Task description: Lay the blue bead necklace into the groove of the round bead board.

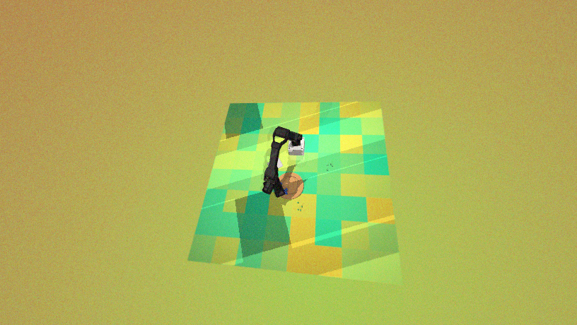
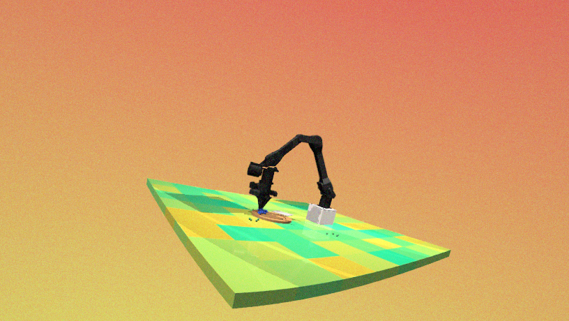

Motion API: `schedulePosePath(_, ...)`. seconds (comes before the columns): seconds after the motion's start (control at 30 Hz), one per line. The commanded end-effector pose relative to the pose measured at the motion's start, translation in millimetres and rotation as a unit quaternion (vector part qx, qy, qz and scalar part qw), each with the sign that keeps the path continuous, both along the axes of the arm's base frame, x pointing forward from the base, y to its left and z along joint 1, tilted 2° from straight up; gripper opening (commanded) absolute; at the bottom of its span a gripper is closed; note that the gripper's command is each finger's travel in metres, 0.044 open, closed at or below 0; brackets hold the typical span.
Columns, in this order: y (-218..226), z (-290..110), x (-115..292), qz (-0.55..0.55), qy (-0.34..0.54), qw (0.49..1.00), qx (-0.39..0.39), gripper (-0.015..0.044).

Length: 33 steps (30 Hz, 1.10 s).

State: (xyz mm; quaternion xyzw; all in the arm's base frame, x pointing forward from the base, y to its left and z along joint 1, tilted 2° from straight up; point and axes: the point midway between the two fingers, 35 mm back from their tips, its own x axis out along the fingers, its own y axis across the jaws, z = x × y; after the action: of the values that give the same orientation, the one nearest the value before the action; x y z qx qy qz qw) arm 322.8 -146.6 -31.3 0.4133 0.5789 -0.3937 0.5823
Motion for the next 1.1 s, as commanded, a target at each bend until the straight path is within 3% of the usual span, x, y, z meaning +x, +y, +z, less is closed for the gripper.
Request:
schedulePosePath(0.0, 0.7, -0.6, -0.4, 0.0, 0.001, 1.0, 0.002, 0.0)
schedulePosePath(1.07, 0.1, 9.7, -0.6, 0.002, 0.001, 1.0, 0.001, 0.0)
